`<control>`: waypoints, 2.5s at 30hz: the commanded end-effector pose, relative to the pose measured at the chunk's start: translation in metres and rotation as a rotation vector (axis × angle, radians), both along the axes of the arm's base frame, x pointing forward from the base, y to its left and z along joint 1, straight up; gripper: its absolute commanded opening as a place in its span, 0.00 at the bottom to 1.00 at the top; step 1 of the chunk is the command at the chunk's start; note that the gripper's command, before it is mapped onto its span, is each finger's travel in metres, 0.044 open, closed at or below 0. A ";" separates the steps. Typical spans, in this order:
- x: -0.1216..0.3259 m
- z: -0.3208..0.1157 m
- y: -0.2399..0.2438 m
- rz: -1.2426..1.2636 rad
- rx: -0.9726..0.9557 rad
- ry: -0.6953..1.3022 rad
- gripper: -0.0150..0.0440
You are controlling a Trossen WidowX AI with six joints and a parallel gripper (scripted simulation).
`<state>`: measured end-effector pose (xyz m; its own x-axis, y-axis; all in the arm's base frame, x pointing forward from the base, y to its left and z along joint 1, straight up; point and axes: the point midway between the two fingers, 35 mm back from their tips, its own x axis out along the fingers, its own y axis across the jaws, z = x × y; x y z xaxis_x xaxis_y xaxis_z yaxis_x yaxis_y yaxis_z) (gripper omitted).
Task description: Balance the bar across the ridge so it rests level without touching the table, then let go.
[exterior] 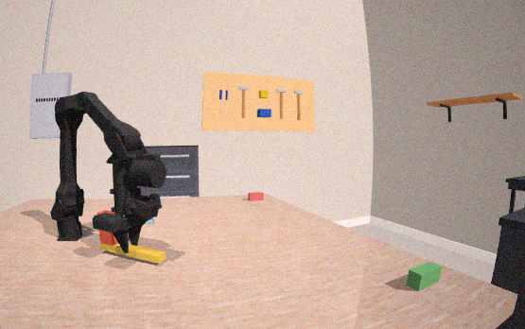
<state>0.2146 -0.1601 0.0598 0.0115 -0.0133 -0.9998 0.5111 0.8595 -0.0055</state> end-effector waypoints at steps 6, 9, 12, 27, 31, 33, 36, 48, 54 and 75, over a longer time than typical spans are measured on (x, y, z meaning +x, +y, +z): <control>0.004 0.026 -0.003 0.001 -0.008 -0.013 0.25; 0.004 0.034 -0.003 0.002 -0.008 -0.013 0.25; 0.004 0.041 -0.002 0.002 -0.007 -0.013 0.25; 0.000 0.080 0.000 0.003 -0.005 -0.011 0.25; -0.002 0.090 0.002 0.004 -0.004 -0.011 0.25; -0.002 0.094 0.002 0.004 -0.003 -0.011 0.25; -0.001 0.094 0.004 -0.004 -0.003 -0.011 0.25; 0.026 0.095 0.035 -0.148 0.003 -0.016 0.25; 0.037 0.096 0.053 -0.221 0.006 -0.018 0.25; 0.066 0.097 0.124 -0.485 0.019 -0.022 0.25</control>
<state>0.2763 -0.0461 0.1566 0.0310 -0.0073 -0.9995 0.8354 0.5492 0.0219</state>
